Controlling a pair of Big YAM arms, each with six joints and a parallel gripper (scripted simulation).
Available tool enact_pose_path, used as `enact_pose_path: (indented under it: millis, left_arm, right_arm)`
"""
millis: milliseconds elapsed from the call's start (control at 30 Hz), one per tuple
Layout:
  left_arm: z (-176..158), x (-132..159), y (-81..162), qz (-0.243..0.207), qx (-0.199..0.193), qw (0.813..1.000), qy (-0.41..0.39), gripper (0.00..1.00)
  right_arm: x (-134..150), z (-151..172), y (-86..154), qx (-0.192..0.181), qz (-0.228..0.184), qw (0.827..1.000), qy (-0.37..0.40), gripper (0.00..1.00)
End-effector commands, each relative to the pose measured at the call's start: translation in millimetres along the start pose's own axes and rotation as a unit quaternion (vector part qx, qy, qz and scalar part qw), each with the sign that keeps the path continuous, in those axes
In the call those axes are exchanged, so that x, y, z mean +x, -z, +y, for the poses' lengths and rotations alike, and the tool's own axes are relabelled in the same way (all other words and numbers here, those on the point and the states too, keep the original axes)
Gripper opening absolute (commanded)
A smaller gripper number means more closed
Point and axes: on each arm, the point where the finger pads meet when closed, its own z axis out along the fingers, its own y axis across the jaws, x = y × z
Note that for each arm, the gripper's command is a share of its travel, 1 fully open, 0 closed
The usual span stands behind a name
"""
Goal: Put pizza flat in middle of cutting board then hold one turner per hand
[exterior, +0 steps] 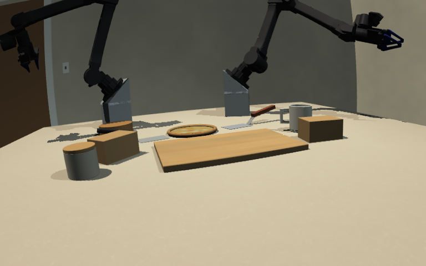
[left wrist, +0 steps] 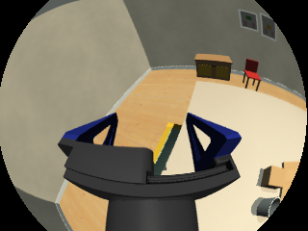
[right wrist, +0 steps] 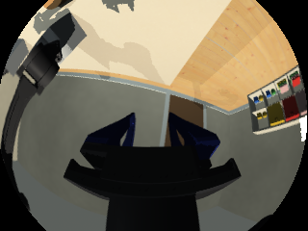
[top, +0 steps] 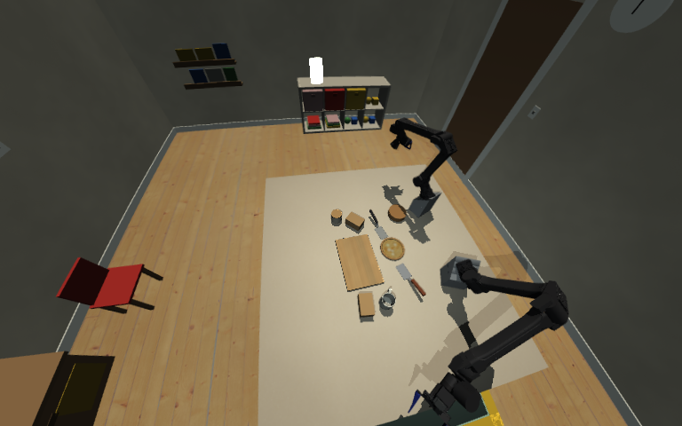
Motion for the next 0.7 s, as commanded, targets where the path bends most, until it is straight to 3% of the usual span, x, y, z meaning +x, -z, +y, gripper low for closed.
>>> enact_pose_path:
  millis: [0,533,567,667]
  left_arm:
    - [4,-6,1,-0.005,-0.004,1.000,0.000,1.00]
    - [4,-6,1,-0.005,-0.004,1.000,0.000,1.00]
    - [-3,10,-3,0.009,0.003,1.000,-0.001,0.48]
    - [-3,7,-4,0.006,0.003,1.000,0.000,0.48]
  right_arm:
    - [2,-1,3,0.004,0.000,1.000,-0.002,0.47]
    - [2,-1,3,0.004,0.000,1.000,-0.002,0.47]
    - [-2,-1,-2,-0.004,-0.001,1.000,0.003,0.47]
    - [2,-8,6,0.006,-0.002,1.000,-0.003,0.47]
